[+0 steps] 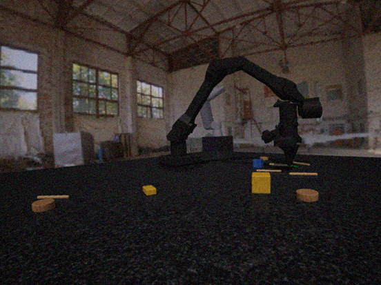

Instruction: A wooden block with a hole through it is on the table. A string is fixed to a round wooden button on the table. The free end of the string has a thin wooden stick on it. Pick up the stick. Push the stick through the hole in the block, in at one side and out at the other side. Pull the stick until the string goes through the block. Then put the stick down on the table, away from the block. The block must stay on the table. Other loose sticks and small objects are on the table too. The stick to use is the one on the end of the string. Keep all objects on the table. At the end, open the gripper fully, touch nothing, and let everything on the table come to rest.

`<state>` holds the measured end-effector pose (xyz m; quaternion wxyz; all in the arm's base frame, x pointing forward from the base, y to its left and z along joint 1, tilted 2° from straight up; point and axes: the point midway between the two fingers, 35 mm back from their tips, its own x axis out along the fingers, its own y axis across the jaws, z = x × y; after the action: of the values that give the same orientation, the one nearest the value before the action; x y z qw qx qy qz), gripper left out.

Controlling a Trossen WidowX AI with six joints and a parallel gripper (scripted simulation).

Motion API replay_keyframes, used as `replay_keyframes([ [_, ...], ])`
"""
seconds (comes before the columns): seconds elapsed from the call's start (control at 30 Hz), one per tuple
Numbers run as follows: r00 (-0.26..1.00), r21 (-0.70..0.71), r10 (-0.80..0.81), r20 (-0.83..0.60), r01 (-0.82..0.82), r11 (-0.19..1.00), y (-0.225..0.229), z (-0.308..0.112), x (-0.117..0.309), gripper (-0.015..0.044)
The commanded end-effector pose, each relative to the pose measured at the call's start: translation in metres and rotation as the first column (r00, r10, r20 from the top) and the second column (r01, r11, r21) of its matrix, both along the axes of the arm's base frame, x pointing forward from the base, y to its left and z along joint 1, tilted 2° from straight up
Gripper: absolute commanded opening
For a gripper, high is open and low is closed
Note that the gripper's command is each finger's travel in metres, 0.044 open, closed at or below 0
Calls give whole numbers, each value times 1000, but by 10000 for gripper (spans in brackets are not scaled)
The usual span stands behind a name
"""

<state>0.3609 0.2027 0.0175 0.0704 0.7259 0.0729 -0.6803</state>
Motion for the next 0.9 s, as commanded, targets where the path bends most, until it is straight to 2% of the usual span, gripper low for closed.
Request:
replay_keyframes([
  [0.0, 1000, 1, -3, 10, 3, 1000, -1, 3, -4, 0],
  [0.87, 1000, 1, -3, 12, 3, 1000, -7, 2, -26, 0],
])
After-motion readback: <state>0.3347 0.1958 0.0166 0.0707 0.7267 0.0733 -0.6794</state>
